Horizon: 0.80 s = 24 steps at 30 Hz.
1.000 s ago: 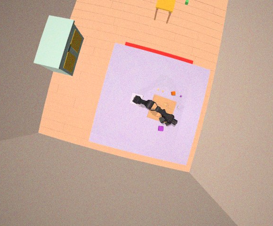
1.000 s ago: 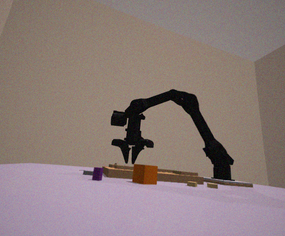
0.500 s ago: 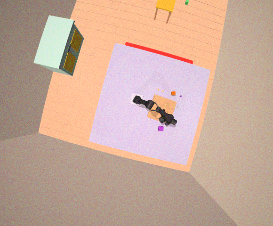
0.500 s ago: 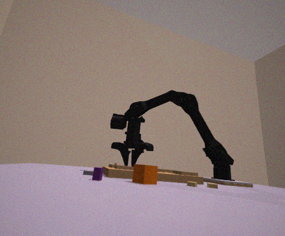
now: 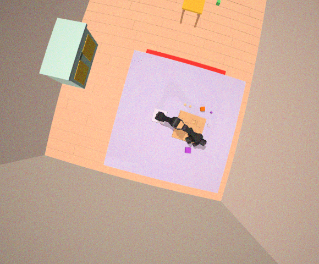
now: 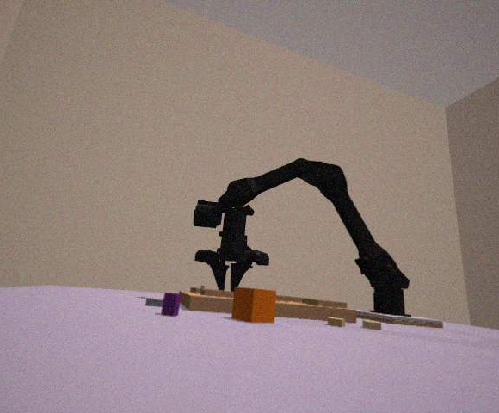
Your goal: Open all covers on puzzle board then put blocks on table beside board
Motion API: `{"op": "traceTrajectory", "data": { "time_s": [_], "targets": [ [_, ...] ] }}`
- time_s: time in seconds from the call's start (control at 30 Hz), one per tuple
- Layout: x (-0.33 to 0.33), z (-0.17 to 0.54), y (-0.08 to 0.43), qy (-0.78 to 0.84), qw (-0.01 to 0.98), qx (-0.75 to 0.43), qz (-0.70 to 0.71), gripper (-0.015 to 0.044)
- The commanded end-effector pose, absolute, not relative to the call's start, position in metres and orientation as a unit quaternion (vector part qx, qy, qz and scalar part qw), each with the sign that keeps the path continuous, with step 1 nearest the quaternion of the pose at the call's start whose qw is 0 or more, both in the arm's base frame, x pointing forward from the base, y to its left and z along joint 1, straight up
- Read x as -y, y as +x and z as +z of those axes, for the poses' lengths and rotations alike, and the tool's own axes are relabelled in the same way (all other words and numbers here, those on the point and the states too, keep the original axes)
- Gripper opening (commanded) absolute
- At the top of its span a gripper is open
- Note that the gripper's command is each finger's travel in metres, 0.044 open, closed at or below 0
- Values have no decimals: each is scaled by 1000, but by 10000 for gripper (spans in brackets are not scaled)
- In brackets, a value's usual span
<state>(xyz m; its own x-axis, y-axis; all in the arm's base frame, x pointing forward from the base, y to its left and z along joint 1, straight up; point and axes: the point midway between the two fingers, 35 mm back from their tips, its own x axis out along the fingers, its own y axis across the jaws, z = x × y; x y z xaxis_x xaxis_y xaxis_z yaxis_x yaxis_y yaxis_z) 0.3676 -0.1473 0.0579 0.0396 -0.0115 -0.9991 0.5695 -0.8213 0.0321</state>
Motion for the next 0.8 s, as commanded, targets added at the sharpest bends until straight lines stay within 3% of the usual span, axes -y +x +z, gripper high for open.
{"op": "traceTrajectory", "data": {
  "time_s": [0.0,0.57,0.77],
  "targets": [
    [148,55,367,686,221,-202,-664,144],
    [148,46,367,686,221,-202,-664,144],
    [148,48,368,687,220,-203,-662,104]
  ]
}}
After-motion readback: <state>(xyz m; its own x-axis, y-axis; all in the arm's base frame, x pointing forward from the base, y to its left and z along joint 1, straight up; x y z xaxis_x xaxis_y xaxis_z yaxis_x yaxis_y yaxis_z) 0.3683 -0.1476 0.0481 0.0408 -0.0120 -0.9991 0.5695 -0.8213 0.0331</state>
